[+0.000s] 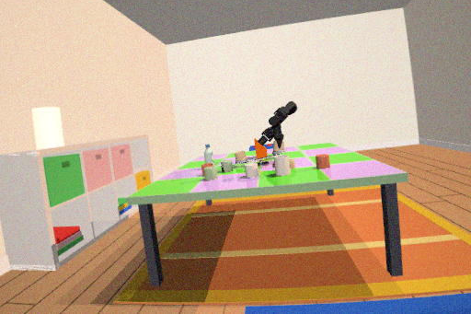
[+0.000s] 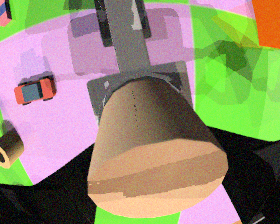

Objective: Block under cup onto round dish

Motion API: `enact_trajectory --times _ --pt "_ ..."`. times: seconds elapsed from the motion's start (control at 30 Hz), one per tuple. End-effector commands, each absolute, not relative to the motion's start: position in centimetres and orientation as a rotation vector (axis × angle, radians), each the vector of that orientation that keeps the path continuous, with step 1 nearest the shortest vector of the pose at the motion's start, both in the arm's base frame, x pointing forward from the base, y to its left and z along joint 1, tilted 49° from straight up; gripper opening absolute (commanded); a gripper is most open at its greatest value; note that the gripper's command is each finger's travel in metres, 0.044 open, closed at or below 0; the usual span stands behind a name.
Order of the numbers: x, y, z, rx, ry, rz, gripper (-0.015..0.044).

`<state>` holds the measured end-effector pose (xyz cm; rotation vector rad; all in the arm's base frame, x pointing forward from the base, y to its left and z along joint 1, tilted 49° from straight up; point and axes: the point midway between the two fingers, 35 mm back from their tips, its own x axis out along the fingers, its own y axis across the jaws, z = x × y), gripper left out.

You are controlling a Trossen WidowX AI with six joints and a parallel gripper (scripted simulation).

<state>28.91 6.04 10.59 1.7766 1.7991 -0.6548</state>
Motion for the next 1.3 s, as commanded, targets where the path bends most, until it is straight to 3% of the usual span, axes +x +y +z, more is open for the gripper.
enact_trajectory --times 0.0,1.27 --pt "29.4 5.6 11.2 1.779 1.784 -0.638 0.0" --pt "29.0 1.9 14.5 1.803 1.789 -0.659 0.0"
